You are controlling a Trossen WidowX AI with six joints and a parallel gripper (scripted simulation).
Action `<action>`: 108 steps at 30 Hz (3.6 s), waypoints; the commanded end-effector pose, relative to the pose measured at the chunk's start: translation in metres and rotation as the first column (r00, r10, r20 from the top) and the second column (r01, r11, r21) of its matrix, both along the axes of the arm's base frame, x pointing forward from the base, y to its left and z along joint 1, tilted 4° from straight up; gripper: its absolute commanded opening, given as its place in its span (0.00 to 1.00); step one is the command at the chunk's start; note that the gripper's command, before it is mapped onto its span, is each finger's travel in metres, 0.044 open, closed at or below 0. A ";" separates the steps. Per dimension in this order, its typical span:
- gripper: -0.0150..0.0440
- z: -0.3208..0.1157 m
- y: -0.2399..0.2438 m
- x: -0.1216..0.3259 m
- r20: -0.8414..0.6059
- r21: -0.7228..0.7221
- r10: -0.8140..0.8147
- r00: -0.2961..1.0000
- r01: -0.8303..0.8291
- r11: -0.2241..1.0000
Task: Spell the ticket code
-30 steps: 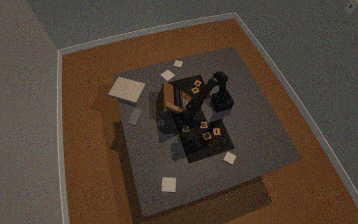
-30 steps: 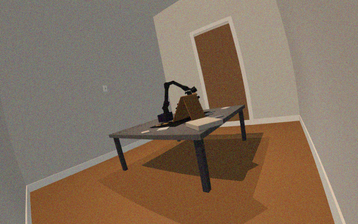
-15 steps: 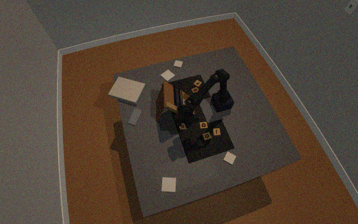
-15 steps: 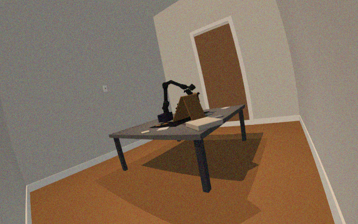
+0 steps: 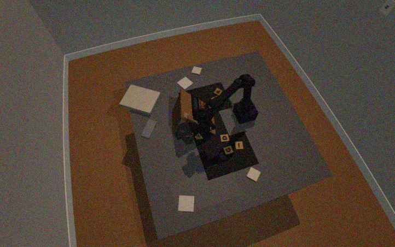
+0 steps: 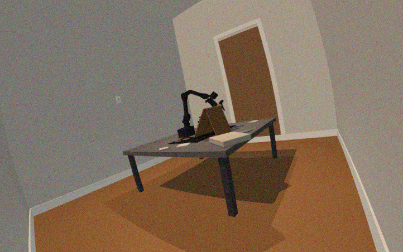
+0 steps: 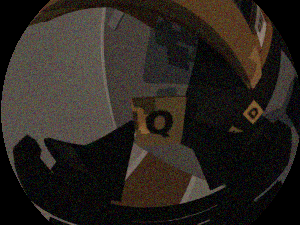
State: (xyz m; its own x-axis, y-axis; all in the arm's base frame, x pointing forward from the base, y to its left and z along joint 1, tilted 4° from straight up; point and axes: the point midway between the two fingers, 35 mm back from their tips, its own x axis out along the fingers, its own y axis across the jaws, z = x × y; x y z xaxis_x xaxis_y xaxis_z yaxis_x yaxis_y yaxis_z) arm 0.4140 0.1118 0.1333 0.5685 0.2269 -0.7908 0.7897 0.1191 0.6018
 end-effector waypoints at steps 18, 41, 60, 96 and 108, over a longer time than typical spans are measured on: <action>0.25 0.059 -0.024 0.012 0.241 -0.193 0.245 0.939 -0.201 0.960; 0.25 0.137 -0.085 0.018 0.445 -0.444 0.402 0.800 -0.192 0.875; 0.25 0.105 -0.206 -0.010 0.270 -0.715 0.513 0.815 -0.187 0.674; 0.25 0.041 -0.366 -0.139 -0.177 -0.907 0.584 0.792 -0.362 0.215; 0.25 0.026 -0.383 -0.159 -0.240 -0.904 0.579 0.779 -0.396 0.158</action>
State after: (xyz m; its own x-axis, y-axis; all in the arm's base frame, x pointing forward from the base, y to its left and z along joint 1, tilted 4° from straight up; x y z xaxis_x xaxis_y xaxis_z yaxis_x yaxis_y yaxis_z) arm 0.2530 -0.2699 0.1650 0.7360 -0.2724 -0.6198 0.2875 0.9546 -0.0781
